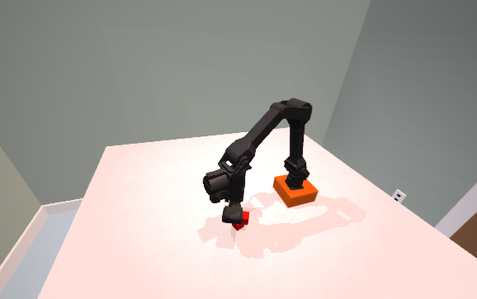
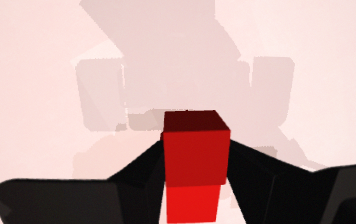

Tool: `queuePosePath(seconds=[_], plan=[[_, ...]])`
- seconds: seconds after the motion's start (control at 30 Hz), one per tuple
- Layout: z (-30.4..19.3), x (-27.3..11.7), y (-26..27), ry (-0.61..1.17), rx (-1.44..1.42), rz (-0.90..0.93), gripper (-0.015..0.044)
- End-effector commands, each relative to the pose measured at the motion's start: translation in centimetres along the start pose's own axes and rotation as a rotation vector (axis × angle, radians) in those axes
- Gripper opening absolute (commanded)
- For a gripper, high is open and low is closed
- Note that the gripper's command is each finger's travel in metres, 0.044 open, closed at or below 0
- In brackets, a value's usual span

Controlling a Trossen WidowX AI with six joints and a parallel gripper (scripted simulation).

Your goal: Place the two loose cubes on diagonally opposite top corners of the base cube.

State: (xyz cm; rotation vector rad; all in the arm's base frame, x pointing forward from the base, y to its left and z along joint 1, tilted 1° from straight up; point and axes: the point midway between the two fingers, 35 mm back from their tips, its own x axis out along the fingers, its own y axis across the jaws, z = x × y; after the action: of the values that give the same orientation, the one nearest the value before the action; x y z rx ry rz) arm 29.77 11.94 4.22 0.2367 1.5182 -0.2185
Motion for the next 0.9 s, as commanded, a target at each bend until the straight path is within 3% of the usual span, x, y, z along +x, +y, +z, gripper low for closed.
queuePosePath(seconds=[0.0,0.73,0.87], plan=[[-0.07,0.63,-0.11,0.001,0.001,-0.004,0.0105],[-0.07,0.77,-0.11,0.002,-0.002,-0.004,0.0105],[-0.07,0.77,-0.11,0.002,-0.002,-0.004,0.0205]])
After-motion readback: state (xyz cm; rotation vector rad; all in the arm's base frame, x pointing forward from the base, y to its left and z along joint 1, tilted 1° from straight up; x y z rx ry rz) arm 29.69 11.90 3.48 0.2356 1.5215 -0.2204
